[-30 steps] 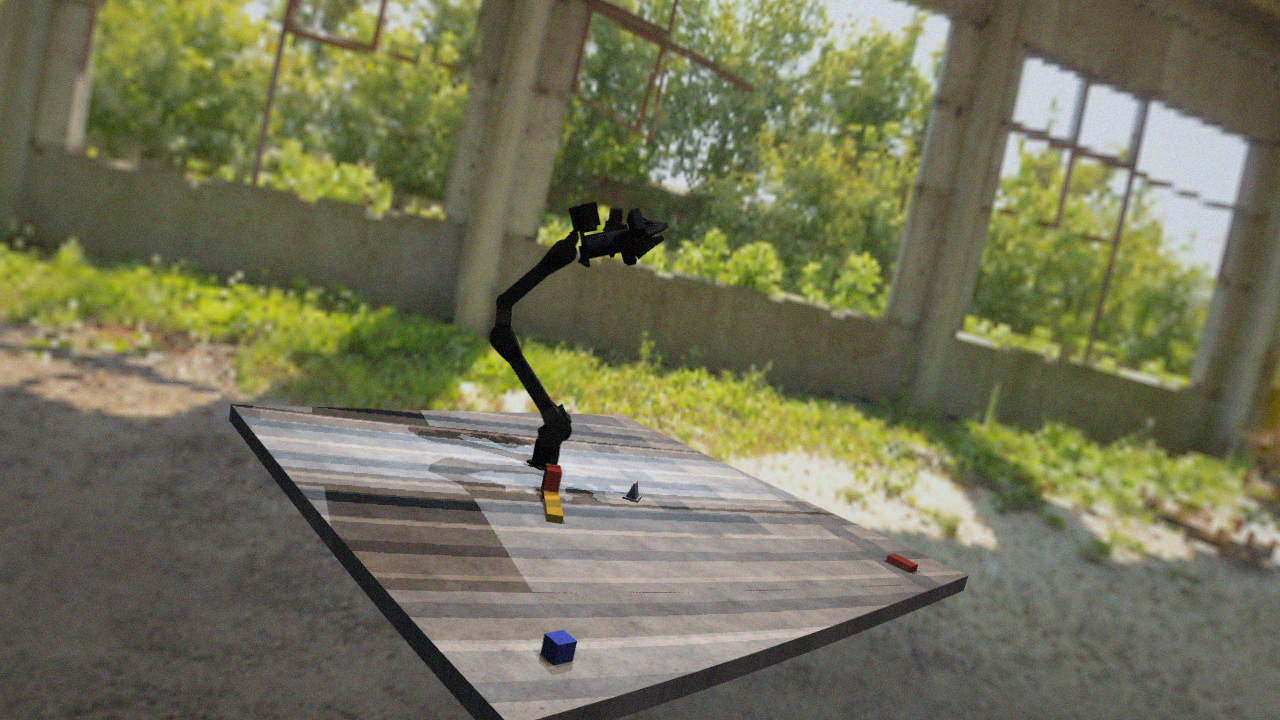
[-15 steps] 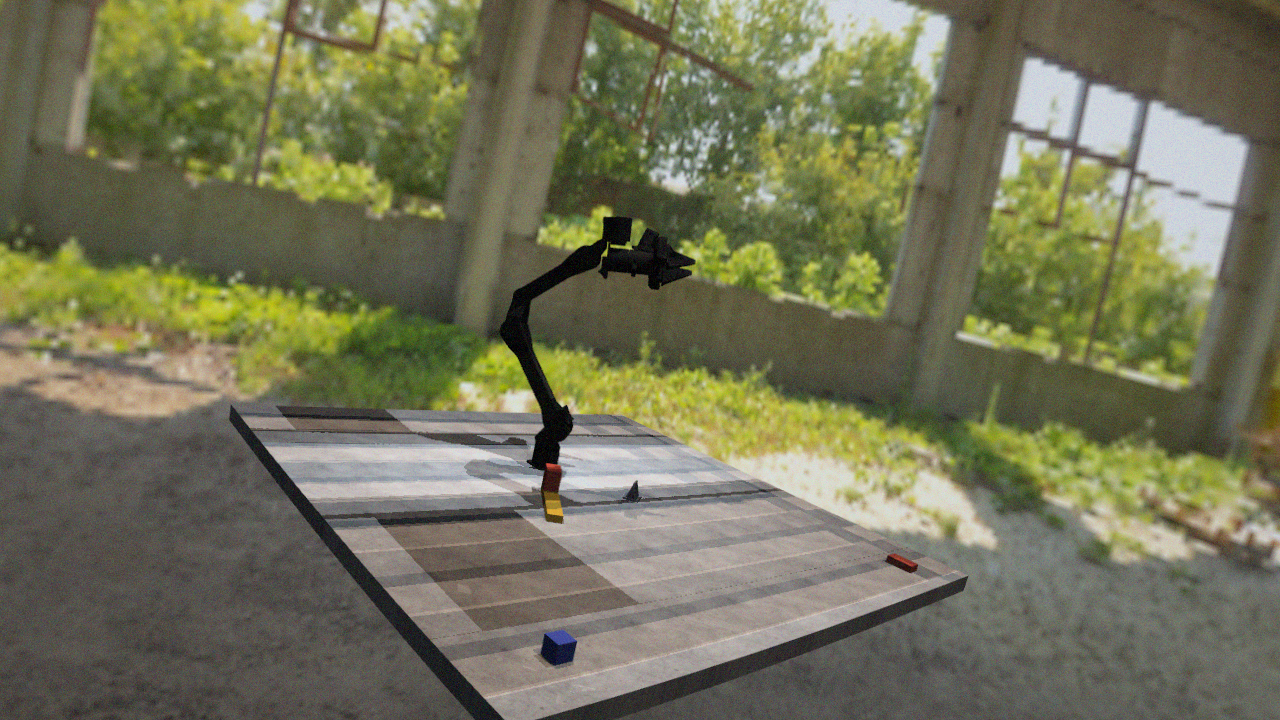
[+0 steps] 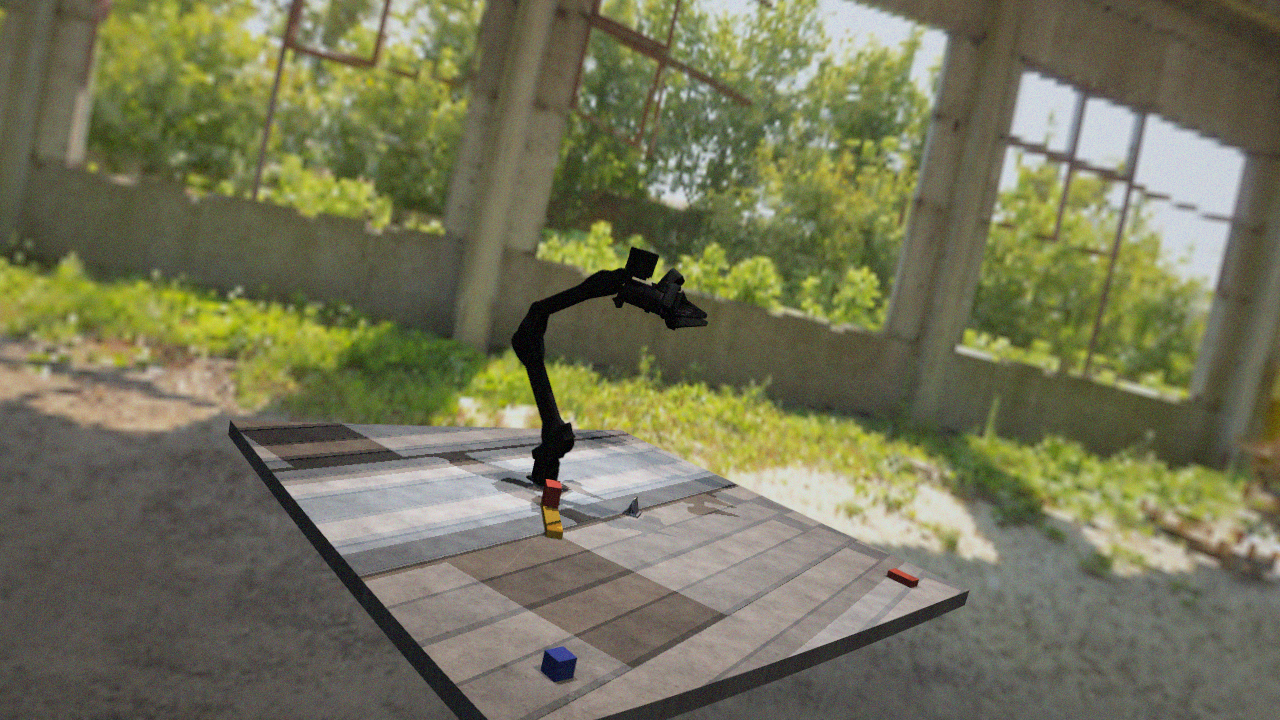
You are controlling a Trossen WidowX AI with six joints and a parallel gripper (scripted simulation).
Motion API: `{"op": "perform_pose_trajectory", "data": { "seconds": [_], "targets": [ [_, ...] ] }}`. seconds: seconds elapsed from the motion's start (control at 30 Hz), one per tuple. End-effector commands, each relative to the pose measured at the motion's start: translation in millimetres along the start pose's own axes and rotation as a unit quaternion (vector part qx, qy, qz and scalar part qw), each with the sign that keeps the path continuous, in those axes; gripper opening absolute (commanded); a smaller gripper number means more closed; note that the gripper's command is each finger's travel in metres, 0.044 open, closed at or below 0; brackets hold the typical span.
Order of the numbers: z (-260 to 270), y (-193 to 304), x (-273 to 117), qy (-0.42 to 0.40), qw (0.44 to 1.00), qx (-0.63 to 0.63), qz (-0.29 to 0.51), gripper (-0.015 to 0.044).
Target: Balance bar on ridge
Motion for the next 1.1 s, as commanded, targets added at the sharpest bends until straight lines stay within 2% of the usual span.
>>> {"op": "perform_pose_trajectory", "data": {
  "seconds": [0.0, 0.57, 1.07],
  "targets": [
    [-10, 20, 17, 0.020, 0.998, 0.022, 0.056, 0.0315],
    [-56, 95, 45, 0.105, 0.961, 0.118, 0.228, 0.0315],
    [-97, 167, 42, 0.176, 0.885, 0.224, 0.367, 0.0315]
  ]
}}
Point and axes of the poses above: the point midway between the two fingers, 35 mm back from their tips, its own x axis out along the fingers, its own z axis across the jaws, y = z × x, the point moved 8 cm from there along -x, back along the fingers
